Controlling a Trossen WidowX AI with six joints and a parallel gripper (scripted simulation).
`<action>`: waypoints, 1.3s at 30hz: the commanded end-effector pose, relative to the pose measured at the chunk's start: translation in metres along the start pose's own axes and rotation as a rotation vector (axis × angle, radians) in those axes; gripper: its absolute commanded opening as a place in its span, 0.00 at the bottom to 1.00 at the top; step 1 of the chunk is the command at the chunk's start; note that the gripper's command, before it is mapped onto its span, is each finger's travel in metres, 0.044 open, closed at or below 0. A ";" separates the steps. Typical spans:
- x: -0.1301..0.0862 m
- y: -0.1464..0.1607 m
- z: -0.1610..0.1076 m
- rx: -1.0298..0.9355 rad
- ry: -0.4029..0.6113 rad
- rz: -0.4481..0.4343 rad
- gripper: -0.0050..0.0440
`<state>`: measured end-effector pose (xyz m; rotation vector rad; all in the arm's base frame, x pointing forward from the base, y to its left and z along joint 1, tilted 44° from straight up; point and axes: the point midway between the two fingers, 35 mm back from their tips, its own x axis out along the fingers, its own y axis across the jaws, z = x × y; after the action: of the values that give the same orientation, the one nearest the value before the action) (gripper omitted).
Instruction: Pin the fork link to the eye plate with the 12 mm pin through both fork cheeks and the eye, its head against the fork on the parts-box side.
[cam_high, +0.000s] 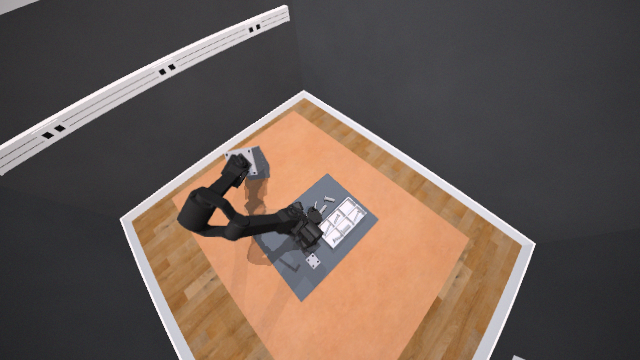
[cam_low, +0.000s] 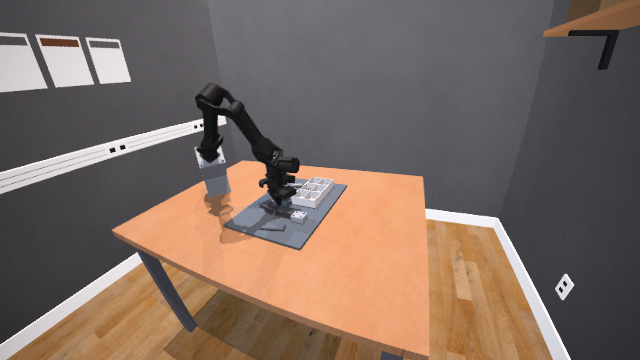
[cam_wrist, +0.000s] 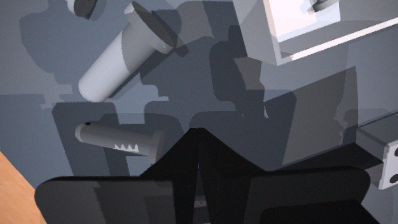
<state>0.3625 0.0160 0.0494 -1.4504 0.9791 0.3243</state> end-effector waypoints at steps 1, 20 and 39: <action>-0.002 -0.007 0.000 0.007 -0.007 -0.015 0.00; -0.004 0.012 0.000 0.010 -0.005 -0.017 0.00; -0.003 0.026 0.000 0.009 -0.006 -0.012 0.00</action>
<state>0.3433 0.0203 0.0308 -1.4510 0.9756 0.3223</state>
